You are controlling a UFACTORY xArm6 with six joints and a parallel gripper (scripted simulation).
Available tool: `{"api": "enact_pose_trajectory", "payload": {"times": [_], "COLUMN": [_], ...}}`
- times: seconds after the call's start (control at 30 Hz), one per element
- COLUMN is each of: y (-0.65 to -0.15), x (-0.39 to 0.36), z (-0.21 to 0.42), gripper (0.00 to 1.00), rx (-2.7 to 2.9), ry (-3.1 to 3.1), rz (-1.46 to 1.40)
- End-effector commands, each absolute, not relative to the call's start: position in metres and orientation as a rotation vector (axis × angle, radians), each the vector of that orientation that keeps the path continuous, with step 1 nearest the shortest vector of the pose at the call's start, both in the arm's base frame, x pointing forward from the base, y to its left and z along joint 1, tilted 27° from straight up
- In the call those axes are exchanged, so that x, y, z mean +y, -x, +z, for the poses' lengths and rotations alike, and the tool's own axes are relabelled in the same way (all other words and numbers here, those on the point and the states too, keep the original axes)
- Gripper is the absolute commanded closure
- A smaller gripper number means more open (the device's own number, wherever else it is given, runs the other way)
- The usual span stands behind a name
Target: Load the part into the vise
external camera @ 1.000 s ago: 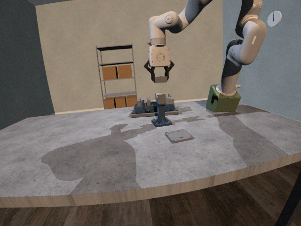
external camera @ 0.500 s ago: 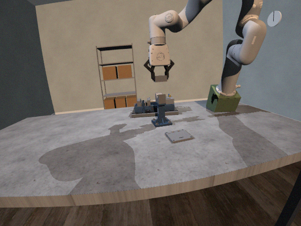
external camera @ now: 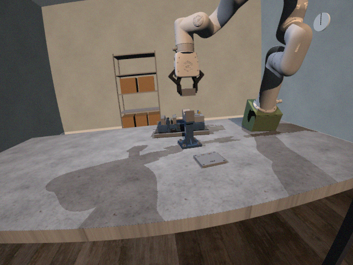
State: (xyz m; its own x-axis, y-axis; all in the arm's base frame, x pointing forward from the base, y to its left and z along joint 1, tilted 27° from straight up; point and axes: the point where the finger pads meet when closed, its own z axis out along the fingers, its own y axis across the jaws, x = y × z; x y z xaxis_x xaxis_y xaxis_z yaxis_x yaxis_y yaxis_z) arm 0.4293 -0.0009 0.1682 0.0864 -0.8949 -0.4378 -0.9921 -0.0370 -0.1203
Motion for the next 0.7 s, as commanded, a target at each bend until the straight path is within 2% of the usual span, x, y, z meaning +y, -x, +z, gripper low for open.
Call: {"api": "enact_pose_trajectory", "payload": {"times": [0.0,0.67], "y": [-0.431,-0.443], "x": [-0.003,-0.019], "z": [0.169,0.165], "gripper": [1.0,1.0], "rx": [1.847,1.722], "ry": [1.993,2.092], "rz": [0.333,0.297]}}
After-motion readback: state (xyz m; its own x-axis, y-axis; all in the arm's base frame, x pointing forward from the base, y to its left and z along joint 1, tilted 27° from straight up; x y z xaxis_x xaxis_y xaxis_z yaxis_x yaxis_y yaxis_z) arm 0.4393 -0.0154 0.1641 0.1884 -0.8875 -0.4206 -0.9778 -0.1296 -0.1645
